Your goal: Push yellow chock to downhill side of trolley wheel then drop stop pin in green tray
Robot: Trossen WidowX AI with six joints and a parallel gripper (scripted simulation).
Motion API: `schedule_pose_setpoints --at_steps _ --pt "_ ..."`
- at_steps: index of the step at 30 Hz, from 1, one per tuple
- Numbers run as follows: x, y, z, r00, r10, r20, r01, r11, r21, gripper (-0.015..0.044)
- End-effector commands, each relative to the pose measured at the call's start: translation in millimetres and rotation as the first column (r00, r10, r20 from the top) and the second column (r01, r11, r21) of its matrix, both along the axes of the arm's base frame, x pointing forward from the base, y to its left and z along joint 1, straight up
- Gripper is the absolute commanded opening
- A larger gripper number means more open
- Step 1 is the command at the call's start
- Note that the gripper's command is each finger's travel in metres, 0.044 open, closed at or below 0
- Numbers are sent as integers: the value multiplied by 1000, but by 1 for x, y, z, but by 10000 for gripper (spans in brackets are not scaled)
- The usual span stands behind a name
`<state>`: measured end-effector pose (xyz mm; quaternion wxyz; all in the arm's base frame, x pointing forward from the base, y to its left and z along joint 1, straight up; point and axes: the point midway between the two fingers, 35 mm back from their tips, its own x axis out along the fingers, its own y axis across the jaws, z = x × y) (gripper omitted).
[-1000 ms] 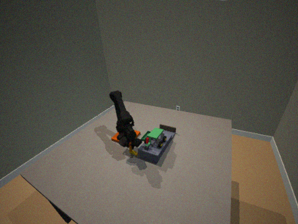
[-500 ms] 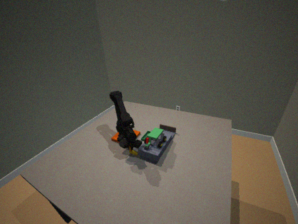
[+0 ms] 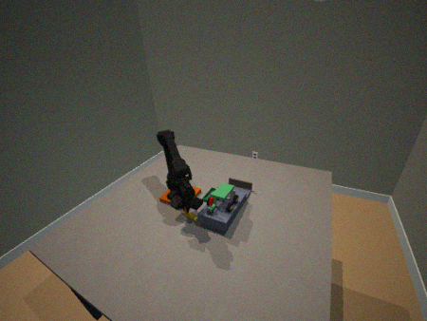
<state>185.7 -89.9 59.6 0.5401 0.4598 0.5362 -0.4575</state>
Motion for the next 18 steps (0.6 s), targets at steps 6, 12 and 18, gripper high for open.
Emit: schedule_pose_setpoints --at_steps 6,12,18 --pt "-1 0 29 1000 0 11 0 1000 -1 0" --pt "-2 0 47 1000 0 10 0 1000 -1 0" --pt "-2 0 64 1000 0 10 0 1000 -1 0"
